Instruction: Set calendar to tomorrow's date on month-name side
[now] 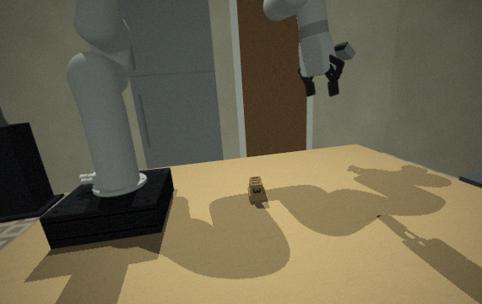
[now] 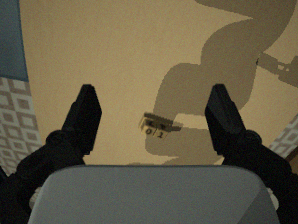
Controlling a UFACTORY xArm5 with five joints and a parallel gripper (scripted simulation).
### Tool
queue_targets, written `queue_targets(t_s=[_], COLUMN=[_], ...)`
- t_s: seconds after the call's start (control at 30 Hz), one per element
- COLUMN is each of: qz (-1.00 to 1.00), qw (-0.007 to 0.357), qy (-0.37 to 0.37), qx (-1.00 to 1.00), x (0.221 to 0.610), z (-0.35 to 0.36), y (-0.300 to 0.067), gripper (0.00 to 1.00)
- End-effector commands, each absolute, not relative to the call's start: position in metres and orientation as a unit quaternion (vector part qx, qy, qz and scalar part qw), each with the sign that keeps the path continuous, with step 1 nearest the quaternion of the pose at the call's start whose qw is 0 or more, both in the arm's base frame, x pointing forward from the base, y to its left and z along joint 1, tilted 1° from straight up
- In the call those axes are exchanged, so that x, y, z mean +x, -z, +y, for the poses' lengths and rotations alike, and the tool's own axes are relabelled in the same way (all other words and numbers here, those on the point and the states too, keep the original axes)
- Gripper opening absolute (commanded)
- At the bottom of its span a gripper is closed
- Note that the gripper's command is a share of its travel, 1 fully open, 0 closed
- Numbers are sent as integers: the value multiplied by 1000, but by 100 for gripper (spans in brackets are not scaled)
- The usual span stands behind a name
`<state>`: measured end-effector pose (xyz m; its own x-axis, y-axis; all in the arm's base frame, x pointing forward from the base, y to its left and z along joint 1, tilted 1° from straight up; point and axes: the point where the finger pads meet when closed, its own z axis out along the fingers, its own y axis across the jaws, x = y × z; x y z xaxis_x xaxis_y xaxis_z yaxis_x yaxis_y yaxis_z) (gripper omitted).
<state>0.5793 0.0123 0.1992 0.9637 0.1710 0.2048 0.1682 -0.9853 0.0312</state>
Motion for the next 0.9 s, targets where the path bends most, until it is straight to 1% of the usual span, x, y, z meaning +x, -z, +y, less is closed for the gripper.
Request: queue_targets(t_s=[0.0, 0.03, 0.07, 0.1, 0.13, 0.2, 0.23, 0.27, 0.3, 0.37, 0.4, 0.43, 0.47, 0.5, 0.53, 0.57, 0.63, 0.67, 0.77, 0.87], qz=[43, 43, 23, 23, 2, 2, -17, -17, -36, -36, -52, -52, -67, -67, -80, -80, -99, -99, -111, -112], qw=[5, 5, 4, 4, 3, 3, 2, 2, 1, 1, 1, 1, 0, 0, 0, 0, 0, 0, 0, 0], qy=[-90, -90, -79, -79, -69, -69, -58, -58, -49, -49, -40, -40, -32, -32, -26, -26, -16, -16, -9, -9], qx=[995, 995, 997, 997, 998, 998, 998, 998, 998, 998, 998, 998, 997, 997, 996, 996, 995, 995, 994, 994], x=[535, 535, 512, 512, 489, 489, 467, 467, 445, 445, 424, 424, 406, 406, 390, 390, 365, 365, 349, 348], z=[-5, -5, -11, -11, -17, -17, -23, -23, -27, -27, -30, -30, -33, -33, -35, -35, -37, -37, -39, -39], y=[-177, -177, -164, -164, -152, -152, -141, -141, -130, -130, -119, -119, -110, -110, -102, -102, -91, -91, -83, -82], gripper=[100, 100, 100, 100, 100, 100, 100, 100, 100, 100, 100, 100, 100, 100, 100, 100, 100, 100, 100, 100])
